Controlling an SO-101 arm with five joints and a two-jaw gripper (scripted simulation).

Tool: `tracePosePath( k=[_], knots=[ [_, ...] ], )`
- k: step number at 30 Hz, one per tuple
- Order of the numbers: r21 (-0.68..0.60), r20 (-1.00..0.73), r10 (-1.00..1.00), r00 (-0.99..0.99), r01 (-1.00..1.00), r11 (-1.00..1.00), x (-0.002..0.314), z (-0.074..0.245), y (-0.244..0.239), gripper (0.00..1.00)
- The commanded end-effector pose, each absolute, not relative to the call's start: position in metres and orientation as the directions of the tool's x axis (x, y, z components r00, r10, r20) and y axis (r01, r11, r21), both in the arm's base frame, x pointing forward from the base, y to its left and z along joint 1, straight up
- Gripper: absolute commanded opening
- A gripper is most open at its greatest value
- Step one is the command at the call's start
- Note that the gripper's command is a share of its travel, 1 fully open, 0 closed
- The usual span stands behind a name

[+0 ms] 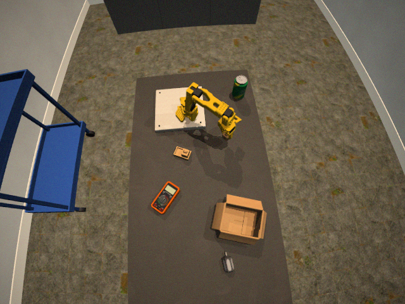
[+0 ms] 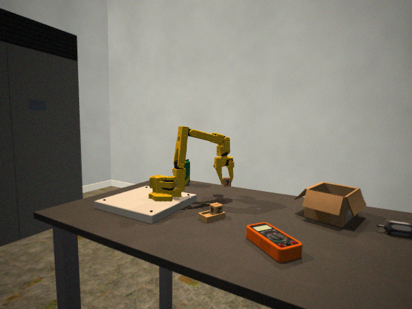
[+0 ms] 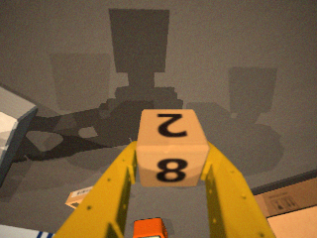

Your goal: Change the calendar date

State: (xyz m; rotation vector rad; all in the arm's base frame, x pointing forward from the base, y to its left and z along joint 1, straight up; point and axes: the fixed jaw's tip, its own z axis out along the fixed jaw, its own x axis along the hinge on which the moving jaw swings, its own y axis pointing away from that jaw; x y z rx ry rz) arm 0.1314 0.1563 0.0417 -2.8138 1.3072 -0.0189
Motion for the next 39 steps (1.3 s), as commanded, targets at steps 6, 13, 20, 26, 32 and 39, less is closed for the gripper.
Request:
tracePosePath(
  k=[6,13,20,26,32,39],
  knots=[
    [-0.013,-0.002,-0.758,0.652,-0.758,-0.652,0.127,0.036,0.155,0.0],
    [0.033,0.006,-0.748,0.663,-0.748,-0.663,0.121,0.025,0.154,0.0],
    [0.033,0.006,-0.748,0.663,-0.748,-0.663,0.121,0.025,0.154,0.0],
    [0.033,0.006,-0.748,0.663,-0.748,-0.663,0.121,0.025,0.154,0.0],
    [0.033,0.006,-0.748,0.663,-0.748,-0.663,0.12,0.021,0.154,0.0],
    [0.033,0.006,-0.748,0.663,-0.748,-0.663,0.12,0.019,0.153,0.0]
  ],
)
